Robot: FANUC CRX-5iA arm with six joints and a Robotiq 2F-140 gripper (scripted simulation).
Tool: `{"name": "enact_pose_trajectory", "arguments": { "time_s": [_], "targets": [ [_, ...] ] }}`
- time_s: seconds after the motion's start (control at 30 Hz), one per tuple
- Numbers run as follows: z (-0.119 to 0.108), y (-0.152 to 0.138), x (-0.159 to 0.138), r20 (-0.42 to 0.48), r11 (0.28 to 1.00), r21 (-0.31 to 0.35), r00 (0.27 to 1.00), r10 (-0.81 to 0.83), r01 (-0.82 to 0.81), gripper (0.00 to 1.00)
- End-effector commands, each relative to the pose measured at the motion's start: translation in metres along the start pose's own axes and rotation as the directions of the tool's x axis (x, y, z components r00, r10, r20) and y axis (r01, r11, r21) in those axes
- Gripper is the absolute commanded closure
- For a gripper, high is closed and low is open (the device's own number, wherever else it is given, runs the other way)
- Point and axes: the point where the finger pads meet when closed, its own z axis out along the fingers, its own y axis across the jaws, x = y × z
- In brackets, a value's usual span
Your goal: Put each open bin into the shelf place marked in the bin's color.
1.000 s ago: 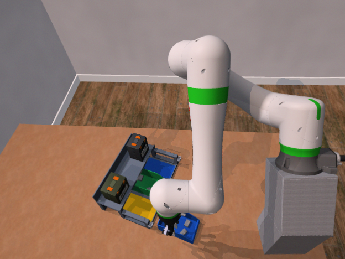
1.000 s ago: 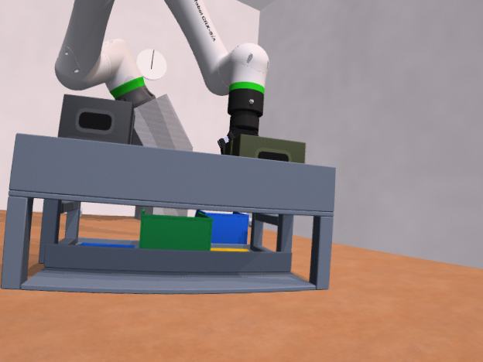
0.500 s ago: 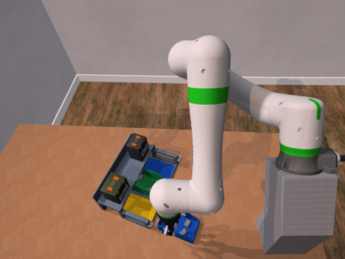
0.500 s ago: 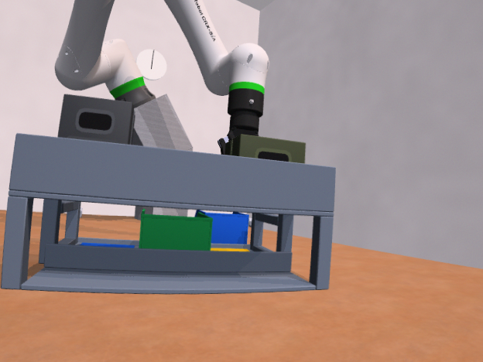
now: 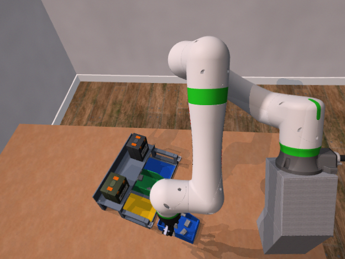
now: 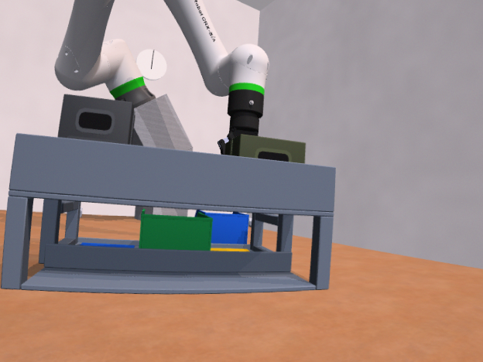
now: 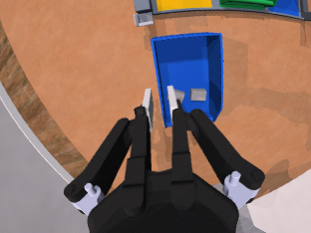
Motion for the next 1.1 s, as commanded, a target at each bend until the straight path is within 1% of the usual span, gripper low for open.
{"name": "enact_pose_trajectory", "arguments": {
  "time_s": [0.0, 0.2, 1.07],
  "targets": [
    [0.002, 0.000, 0.000, 0.000, 1.000, 0.000, 1.000, 0.000, 0.000, 0.85],
    [0.005, 0.000, 0.000, 0.000, 1.000, 0.000, 1.000, 0.000, 0.000, 0.85],
    [0.035, 0.000, 0.000, 0.000, 1.000, 0.000, 1.000, 0.000, 0.000, 0.85]
  ]
}}
